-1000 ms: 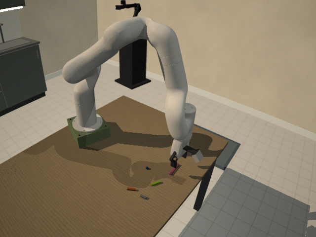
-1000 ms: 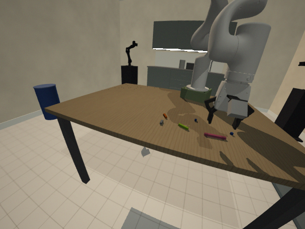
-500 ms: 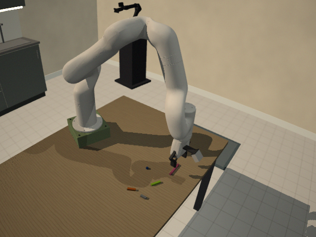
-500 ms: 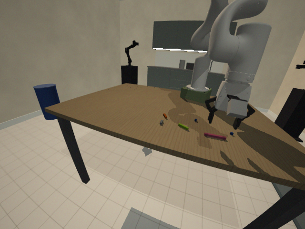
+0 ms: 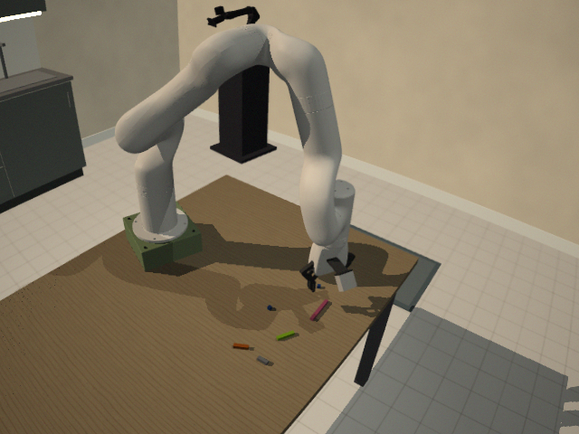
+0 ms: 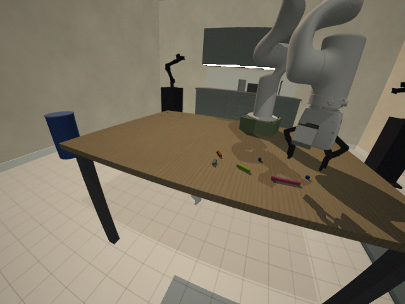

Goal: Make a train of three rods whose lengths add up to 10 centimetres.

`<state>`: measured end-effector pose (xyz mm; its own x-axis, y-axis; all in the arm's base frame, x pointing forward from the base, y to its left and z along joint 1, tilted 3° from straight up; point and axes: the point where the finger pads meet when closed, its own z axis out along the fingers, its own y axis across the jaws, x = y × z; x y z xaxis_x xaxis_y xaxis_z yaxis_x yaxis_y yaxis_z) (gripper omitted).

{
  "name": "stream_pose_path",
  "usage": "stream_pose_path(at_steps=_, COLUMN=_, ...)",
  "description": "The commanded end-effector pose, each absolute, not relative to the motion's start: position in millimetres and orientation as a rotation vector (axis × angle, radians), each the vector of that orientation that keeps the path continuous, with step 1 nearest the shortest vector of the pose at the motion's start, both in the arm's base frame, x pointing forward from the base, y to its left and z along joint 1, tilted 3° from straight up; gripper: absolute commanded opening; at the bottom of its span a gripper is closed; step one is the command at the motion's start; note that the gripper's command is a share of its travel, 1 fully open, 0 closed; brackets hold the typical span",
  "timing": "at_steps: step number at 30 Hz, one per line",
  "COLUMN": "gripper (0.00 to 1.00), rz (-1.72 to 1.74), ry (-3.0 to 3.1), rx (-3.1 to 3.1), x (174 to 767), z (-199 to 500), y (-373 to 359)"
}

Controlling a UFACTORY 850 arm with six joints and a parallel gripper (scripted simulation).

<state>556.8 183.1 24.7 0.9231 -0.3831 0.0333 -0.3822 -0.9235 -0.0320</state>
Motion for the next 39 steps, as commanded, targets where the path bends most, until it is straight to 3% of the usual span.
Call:
stream_pose_path(at_steps=1, gripper=1.0, rz=-0.09, ry=0.762, rx=-3.045, x=551.8, z=26.0, y=189.1)
stream_pose_path(at_steps=16, gripper=1.0, rz=-0.082, ry=1.531, rx=-2.722, x=513.8, z=27.7, y=219.8)
stream_pose_path(at_steps=24, gripper=1.0, rz=-0.081, ry=1.613, rx=-2.672, x=509.3, z=27.9, y=223.0)
stream_pose_path(at_steps=25, gripper=0.24, rz=-0.081, ry=1.613, rx=-2.672, x=509.3, z=27.9, y=223.0)
stream_pose_path(at_steps=39, gripper=0.24, rz=-0.081, ry=1.613, rx=-2.672, x=509.3, z=27.9, y=223.0)
